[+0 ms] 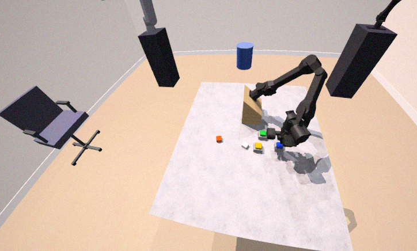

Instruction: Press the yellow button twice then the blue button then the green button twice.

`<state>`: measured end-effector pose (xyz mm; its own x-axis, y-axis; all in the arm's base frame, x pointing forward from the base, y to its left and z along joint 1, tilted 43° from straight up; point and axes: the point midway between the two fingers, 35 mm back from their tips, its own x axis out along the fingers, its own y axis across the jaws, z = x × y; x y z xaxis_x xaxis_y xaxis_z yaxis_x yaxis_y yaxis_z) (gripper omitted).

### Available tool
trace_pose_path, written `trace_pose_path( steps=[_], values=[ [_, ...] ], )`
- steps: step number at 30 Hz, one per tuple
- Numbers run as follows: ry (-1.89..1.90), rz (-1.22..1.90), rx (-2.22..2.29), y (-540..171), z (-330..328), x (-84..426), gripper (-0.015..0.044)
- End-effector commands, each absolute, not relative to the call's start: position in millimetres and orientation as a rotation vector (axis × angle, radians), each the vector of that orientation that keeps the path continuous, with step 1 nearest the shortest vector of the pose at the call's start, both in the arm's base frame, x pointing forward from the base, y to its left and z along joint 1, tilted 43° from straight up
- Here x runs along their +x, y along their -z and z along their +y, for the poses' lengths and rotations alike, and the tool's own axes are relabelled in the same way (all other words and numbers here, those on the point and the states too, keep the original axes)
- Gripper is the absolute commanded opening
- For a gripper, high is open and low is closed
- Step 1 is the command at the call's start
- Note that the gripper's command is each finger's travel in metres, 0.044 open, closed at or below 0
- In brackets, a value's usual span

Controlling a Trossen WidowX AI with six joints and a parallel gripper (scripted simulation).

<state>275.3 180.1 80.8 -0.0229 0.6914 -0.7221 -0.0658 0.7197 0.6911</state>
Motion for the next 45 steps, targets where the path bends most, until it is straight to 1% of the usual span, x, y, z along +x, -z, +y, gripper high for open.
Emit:
trace_pose_path(
  steps=[1, 31, 35, 39, 43, 45],
  values=[
    [-0.643, 1.496, 0.544, -73, 184, 273, 0.0020],
    [-0.644, 1.496, 0.545, -63, 193, 272, 0.0020],
    [-0.644, 1.495, 0.543, -86, 172, 273, 0.0020],
    [-0.643, 1.496, 0.543, -89, 169, 274, 0.0020],
    [-0.640, 1.497, 0.541, -124, 135, 276, 0.0020],
    [-0.640, 1.497, 0.541, -132, 128, 275, 0.0020]
  ],
)
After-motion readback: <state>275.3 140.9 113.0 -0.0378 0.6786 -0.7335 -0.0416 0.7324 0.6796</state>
